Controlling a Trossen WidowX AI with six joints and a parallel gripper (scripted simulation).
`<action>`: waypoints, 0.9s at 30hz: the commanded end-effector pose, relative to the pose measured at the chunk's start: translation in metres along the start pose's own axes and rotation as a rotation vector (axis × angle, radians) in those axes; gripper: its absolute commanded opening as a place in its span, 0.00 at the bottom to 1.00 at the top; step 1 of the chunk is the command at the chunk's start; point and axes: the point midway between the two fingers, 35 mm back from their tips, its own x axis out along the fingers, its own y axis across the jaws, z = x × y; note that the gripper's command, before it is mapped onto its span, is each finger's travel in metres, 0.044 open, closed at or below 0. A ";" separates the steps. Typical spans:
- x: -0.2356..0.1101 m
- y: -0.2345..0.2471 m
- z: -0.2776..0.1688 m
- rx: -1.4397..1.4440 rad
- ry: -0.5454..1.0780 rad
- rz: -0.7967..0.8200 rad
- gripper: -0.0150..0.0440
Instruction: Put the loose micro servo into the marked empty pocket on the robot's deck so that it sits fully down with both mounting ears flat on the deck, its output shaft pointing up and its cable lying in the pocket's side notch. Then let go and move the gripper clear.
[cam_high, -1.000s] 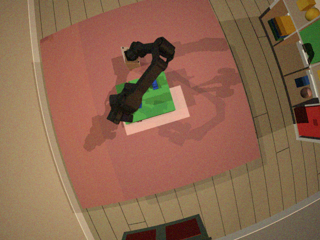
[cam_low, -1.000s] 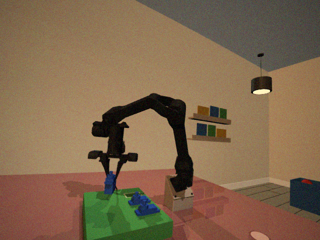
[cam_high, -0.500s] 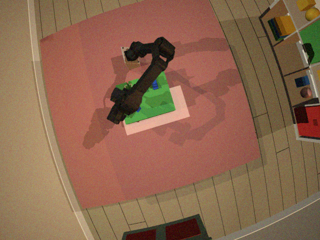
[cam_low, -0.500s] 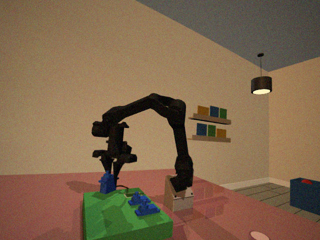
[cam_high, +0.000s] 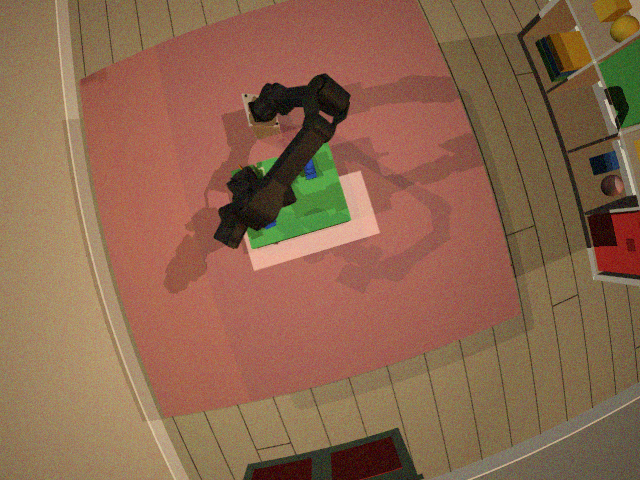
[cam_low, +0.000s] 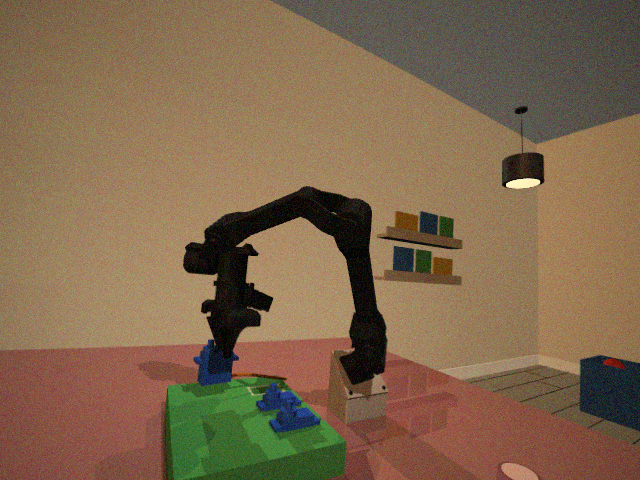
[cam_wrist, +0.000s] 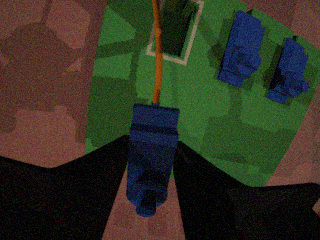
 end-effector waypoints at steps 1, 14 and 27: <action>0.000 0.001 0.000 0.120 -0.001 0.005 0.25; 0.000 -0.001 0.023 0.127 -0.002 0.005 0.25; 0.000 -0.009 0.087 0.130 -0.005 0.006 0.25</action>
